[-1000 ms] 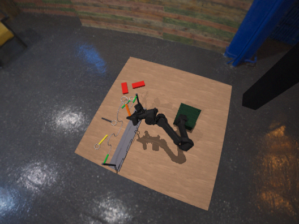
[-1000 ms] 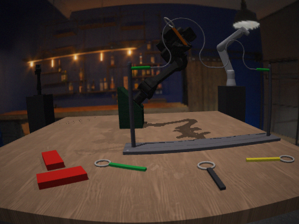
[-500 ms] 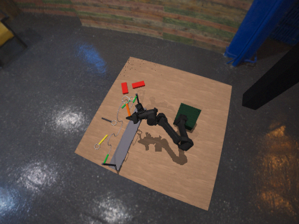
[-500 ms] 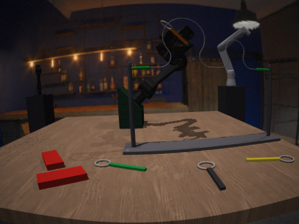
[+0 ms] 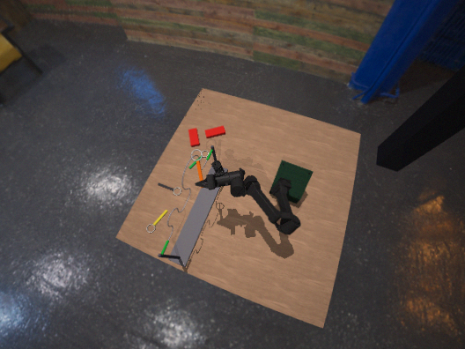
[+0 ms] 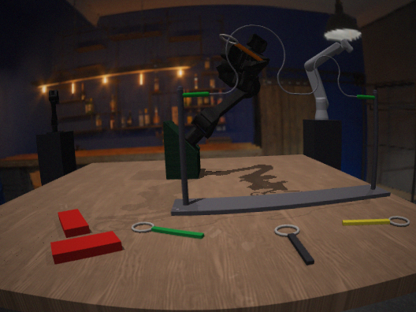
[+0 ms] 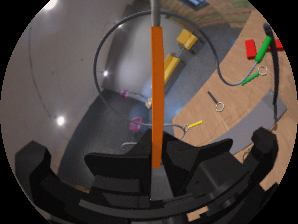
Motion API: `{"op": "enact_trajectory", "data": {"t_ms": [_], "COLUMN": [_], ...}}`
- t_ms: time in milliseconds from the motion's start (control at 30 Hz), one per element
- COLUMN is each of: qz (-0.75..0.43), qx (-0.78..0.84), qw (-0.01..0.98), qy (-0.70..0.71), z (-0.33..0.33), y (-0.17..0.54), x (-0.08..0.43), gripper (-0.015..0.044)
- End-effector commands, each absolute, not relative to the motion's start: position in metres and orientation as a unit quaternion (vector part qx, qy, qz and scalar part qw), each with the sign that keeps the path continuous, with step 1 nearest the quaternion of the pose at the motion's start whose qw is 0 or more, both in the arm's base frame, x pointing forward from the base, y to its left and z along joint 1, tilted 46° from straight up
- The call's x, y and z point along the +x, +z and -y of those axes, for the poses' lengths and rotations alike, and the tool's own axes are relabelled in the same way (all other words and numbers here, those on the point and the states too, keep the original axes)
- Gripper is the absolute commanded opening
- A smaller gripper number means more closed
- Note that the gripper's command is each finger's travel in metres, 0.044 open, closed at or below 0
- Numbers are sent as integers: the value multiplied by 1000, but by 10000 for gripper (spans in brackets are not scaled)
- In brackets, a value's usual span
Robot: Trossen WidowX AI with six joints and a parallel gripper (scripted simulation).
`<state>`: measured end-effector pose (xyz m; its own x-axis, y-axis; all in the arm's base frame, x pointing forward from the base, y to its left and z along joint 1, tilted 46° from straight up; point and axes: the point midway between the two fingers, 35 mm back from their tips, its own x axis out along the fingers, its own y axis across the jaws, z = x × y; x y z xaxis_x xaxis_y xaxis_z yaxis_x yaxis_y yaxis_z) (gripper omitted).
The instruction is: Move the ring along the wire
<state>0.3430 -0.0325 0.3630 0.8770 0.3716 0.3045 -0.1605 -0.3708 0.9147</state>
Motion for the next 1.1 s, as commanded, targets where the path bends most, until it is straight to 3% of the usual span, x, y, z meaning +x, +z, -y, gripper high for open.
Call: {"op": "enact_trajectory", "data": {"t_ms": [0,1067], "qz": [-61,-14], "qx": [806,894], "qw": [538,366], "qy": [241,259], "z": [32,38], "y": [363,373], "x": [343,342], "gripper": [-150,-150]}}
